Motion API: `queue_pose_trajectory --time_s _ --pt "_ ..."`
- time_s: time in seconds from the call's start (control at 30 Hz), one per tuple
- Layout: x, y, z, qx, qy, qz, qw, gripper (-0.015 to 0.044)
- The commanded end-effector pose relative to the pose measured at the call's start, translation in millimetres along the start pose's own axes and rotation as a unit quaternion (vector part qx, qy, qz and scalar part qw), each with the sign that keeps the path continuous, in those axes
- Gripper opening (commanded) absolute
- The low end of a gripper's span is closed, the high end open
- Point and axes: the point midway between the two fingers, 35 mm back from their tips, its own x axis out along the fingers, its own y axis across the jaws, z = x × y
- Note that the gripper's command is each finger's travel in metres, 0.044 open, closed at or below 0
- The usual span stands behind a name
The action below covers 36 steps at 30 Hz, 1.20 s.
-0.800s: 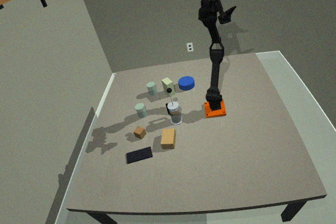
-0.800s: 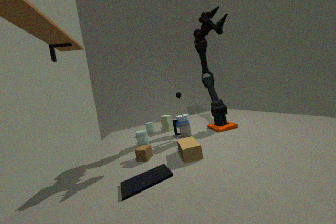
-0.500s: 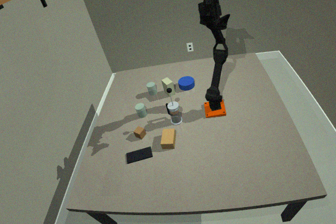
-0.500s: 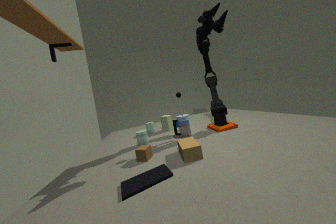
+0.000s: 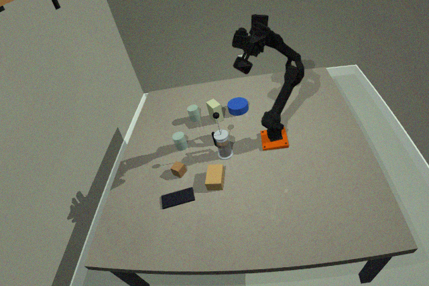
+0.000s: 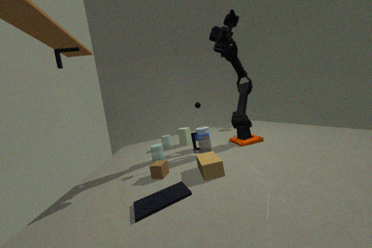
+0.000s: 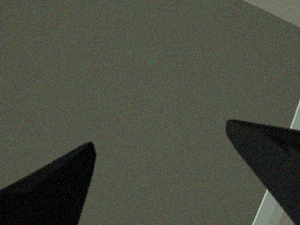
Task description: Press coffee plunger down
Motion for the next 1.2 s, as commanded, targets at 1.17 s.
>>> queue_pose_trajectory --time_s 1.17 --pt "-118.0 -301.3 -6.7 -0.343 0.031 -0.561 0.752 0.044"
